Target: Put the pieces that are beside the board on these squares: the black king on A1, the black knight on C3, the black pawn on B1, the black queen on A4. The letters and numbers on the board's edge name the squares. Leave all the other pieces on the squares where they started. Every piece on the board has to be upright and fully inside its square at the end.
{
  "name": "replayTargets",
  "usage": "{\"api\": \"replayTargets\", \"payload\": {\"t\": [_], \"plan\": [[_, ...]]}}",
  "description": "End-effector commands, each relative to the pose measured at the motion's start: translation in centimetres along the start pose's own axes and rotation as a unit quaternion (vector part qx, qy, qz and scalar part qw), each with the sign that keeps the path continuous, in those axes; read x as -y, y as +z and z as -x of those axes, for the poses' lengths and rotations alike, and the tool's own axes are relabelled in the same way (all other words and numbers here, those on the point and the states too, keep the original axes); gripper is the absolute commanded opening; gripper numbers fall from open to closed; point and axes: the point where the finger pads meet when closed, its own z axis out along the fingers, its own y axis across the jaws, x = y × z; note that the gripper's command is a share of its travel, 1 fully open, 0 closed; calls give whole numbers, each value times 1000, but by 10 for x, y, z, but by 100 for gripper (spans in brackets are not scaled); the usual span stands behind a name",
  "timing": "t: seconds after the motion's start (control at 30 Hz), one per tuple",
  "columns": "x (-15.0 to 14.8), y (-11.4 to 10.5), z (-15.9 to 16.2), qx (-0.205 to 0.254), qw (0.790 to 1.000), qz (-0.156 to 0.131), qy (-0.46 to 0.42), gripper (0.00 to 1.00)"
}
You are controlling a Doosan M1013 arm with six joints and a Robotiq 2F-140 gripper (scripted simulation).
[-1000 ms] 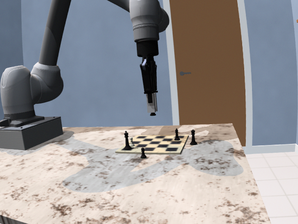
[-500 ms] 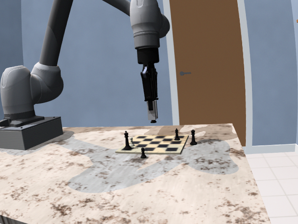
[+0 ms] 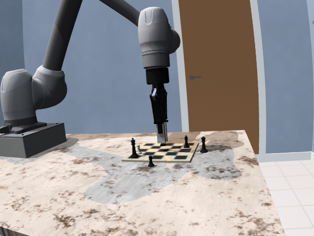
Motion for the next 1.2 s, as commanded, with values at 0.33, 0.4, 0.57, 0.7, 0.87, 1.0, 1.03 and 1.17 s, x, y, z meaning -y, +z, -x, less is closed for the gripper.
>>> {"api": "replayTargets", "payload": {"t": [0.33, 0.4, 0.57, 0.7, 0.87, 1.0, 1.03, 1.17], "plan": [[0, 12, 0, 0, 1000, 0, 0, 0], [0, 12, 0, 0, 1000, 0, 0, 0], [0, 12, 0, 0, 1000, 0, 0, 0], [0, 12, 0, 0, 1000, 0, 0, 0], [0, 12, 0, 0, 1000, 0, 0, 0], [0, 12, 0, 0, 1000, 0, 0, 0], [0, 12, 0, 0, 1000, 0, 0, 0], [0, 12, 0, 0, 1000, 0, 0, 0]]}}
